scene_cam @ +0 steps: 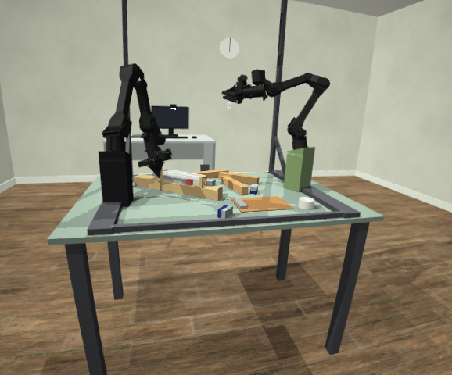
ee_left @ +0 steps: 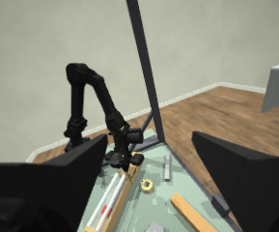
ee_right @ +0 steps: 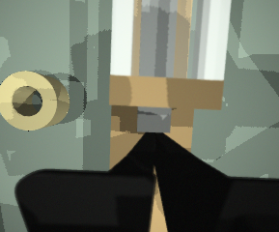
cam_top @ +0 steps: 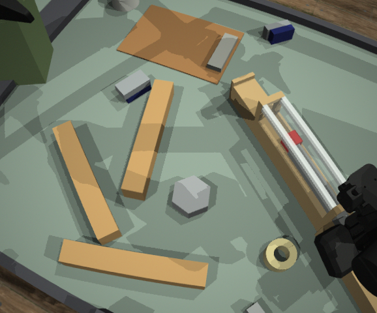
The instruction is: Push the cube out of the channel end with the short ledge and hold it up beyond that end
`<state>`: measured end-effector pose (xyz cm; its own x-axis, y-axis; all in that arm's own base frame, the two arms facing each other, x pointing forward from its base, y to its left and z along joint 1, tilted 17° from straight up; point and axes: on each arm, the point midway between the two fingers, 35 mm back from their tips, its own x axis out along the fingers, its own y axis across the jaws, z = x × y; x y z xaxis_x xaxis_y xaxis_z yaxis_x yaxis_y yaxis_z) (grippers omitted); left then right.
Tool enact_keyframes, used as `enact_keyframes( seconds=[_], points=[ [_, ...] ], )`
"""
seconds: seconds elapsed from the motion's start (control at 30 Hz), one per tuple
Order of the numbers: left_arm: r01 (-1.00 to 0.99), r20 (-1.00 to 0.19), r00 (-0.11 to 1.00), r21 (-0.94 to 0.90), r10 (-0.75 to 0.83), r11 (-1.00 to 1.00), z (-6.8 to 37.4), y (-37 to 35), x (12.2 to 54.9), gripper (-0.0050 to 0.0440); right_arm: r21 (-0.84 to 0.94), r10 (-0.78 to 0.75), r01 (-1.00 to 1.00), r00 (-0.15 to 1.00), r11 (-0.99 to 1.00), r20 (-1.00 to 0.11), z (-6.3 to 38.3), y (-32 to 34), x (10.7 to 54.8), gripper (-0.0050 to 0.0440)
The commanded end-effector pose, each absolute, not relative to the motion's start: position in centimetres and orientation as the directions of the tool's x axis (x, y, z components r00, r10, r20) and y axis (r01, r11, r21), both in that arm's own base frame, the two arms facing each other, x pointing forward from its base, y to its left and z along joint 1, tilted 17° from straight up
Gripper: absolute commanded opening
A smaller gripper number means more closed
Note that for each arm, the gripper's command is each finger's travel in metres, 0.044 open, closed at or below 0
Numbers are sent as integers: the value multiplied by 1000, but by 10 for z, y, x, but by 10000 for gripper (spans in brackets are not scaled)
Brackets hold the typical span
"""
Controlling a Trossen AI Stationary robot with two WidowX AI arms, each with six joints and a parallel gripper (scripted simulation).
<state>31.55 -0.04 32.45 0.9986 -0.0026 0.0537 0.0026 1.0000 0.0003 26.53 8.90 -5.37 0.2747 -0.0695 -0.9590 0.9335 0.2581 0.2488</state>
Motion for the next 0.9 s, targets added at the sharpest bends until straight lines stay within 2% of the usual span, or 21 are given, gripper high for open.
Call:
enact_keyframes(
  seconds=[0.0, 0.63, 0.67, 0.87],
  points=[
    [1, 71, 997, 3, -1, 1000, 331, 0, 314, 400, 267, -63, 928, 292, 259, -954, -50, 85, 270, 0],
    [1, 71, 997, 3, -1, 1000, 331, 0, 314, 400, 275, -59, 926, 299, 259, -952, -39, 88, 269, 0],
    [1, 71, 997, 3, -1, 1000, 331, 0, 314, 400, 275, -59, 926, 300, 258, -952, -24, 89, 264, 0],
    [1, 71, 997, 3, -1, 1000, 331, 0, 314, 400, 283, -56, 924, 306, 256, -950, 4, 92, 259, 0]
  ],
)
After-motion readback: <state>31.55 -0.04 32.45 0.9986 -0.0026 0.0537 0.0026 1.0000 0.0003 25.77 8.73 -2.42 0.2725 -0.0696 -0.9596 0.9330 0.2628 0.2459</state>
